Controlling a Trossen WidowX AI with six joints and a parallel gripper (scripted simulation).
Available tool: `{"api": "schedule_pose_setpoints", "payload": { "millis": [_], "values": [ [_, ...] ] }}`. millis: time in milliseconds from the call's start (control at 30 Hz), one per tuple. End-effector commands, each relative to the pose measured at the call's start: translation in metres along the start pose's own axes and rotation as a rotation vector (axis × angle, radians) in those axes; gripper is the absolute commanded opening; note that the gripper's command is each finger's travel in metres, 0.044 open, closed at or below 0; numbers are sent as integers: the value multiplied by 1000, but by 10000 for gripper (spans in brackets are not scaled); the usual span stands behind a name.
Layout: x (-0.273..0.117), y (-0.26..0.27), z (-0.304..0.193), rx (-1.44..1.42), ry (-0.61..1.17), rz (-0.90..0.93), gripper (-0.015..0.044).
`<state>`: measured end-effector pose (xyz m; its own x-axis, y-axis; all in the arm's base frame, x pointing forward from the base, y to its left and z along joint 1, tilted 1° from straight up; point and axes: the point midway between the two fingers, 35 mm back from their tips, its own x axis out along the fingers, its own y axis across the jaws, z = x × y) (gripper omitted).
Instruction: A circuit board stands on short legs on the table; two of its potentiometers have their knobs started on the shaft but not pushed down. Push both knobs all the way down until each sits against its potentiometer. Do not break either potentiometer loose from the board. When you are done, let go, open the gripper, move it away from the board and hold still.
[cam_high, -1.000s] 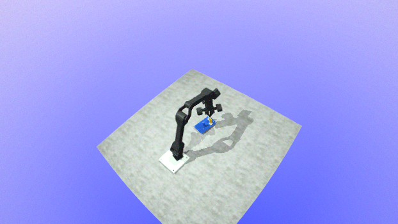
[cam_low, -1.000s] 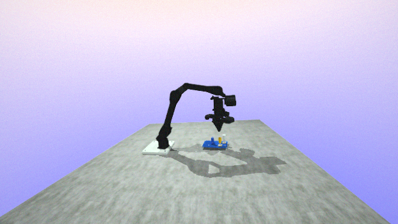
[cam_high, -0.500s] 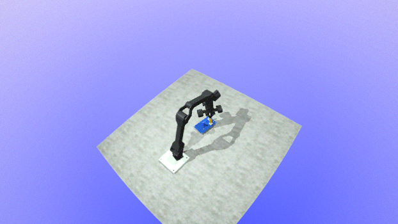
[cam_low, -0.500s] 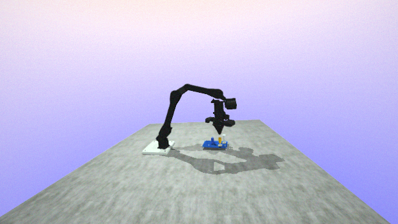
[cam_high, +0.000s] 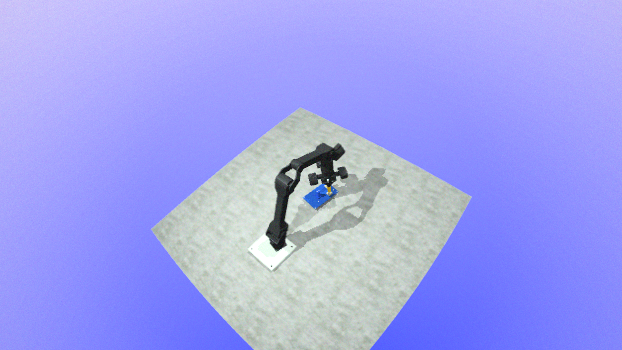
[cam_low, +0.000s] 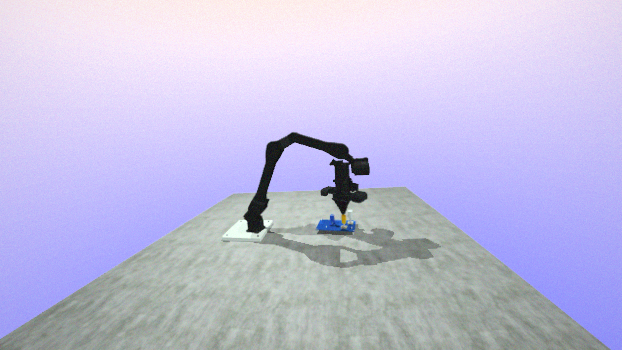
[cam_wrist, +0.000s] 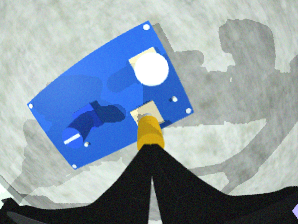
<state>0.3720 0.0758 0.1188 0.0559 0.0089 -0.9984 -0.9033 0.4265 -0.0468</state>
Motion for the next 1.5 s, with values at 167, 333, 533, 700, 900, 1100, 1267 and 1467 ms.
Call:
{"api": "schedule_pose_setpoints", "payload": {
  "millis": [167,333,533,700,900,1100,1267,1467],
  "values": [
    [1,-1,0,-3,0,-3,0],
    [2,-1,0,-3,0,-3,0],
    [4,-1,0,-3,0,-3,0],
    [5,-1,0,-3,0,-3,0],
    [5,-1,0,-3,0,-3,0],
    [5,-1,0,-3,0,-3,0],
    [5,-1,0,-3,0,-3,0],
    [8,-1,0,-3,0,-3,0]
  ]
}}
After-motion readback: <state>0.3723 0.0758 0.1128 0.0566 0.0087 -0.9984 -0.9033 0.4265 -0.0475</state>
